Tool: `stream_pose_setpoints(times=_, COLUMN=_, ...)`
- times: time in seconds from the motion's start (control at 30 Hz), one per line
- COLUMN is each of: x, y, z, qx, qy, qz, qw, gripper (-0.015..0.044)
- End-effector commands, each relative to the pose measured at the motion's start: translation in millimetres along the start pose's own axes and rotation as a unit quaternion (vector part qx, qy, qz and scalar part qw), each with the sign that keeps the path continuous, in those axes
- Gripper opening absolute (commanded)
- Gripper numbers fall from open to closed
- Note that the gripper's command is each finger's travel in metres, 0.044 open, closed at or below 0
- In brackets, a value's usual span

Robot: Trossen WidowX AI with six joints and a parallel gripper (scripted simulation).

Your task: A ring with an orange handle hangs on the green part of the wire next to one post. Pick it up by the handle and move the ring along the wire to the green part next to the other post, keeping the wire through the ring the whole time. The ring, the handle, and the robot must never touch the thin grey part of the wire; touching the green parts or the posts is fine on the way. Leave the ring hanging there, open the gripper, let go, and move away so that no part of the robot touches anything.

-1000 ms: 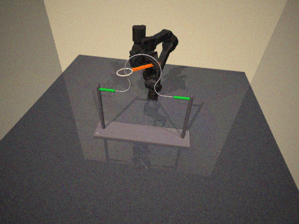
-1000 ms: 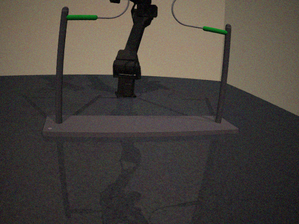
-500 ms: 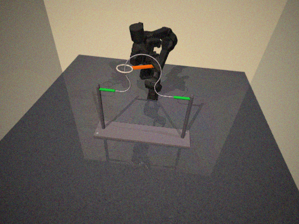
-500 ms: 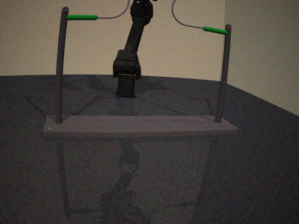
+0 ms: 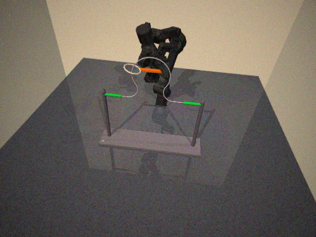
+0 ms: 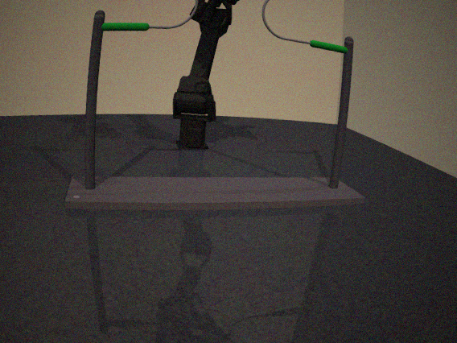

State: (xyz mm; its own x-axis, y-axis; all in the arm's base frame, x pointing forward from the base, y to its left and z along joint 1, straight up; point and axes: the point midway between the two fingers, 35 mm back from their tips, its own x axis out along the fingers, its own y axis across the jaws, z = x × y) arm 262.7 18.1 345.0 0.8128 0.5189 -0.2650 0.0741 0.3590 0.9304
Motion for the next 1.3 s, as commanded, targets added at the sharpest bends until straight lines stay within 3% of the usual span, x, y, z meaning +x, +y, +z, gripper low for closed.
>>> stream_pose_setpoints(times=0.0, x=1, y=-2, z=0, qx=-0.026, qy=-0.002, qz=-0.018, qw=0.999, gripper=-0.015)
stream_pose_setpoints(times=1.27, x=-1, y=-24, z=7, qx=-0.242, qy=-0.03, qz=-0.173, qw=0.954, gripper=-0.015)
